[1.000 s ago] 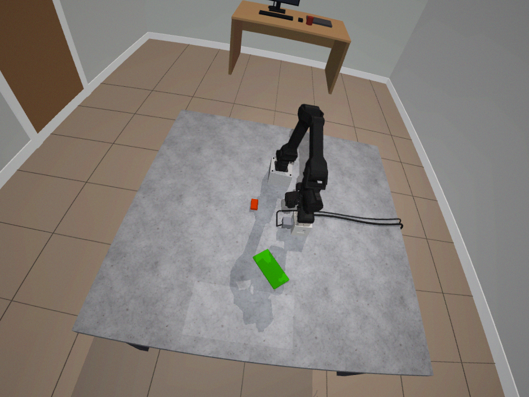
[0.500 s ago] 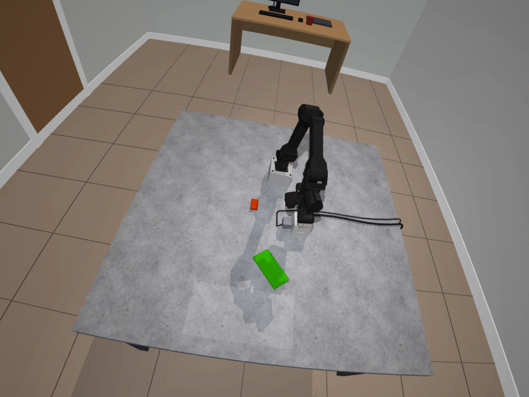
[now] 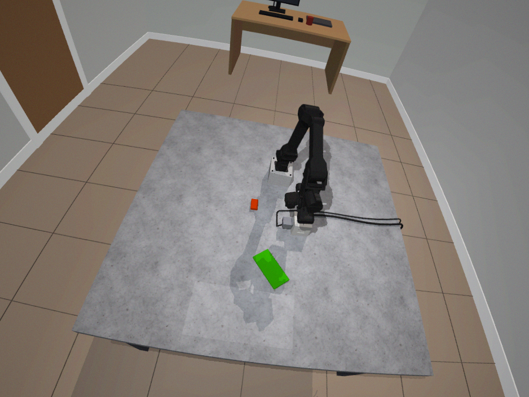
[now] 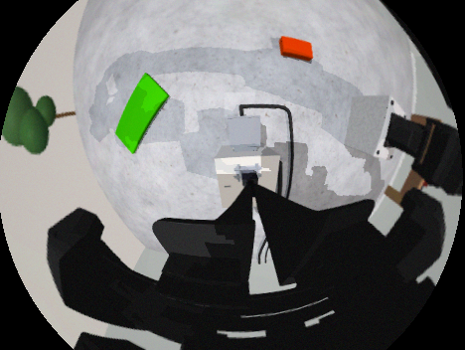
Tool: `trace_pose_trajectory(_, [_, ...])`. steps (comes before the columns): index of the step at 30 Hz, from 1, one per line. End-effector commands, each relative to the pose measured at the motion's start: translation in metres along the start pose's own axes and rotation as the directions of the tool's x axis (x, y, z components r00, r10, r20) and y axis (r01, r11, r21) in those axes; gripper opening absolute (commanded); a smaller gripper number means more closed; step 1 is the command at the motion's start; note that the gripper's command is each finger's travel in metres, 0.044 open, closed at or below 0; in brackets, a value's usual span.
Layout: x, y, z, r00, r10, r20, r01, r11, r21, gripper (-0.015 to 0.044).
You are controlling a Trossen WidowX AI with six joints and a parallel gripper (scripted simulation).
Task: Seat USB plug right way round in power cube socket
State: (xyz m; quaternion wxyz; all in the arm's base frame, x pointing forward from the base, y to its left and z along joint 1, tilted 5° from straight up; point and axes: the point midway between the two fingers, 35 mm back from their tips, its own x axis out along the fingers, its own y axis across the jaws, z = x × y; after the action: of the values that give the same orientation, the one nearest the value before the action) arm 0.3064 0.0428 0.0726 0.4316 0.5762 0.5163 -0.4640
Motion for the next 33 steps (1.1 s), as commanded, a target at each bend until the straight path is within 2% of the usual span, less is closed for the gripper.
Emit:
trace_pose_trajectory(1, [0.0011,0.0002,-0.0004,1.0,0.0,-0.003,0.0,1.0,-0.003,0.0])
trace_pose_trajectory(33, [0.005,0.0002,0.0001,1.0,0.0,-0.003,0.0,1.0,-0.003,0.0])
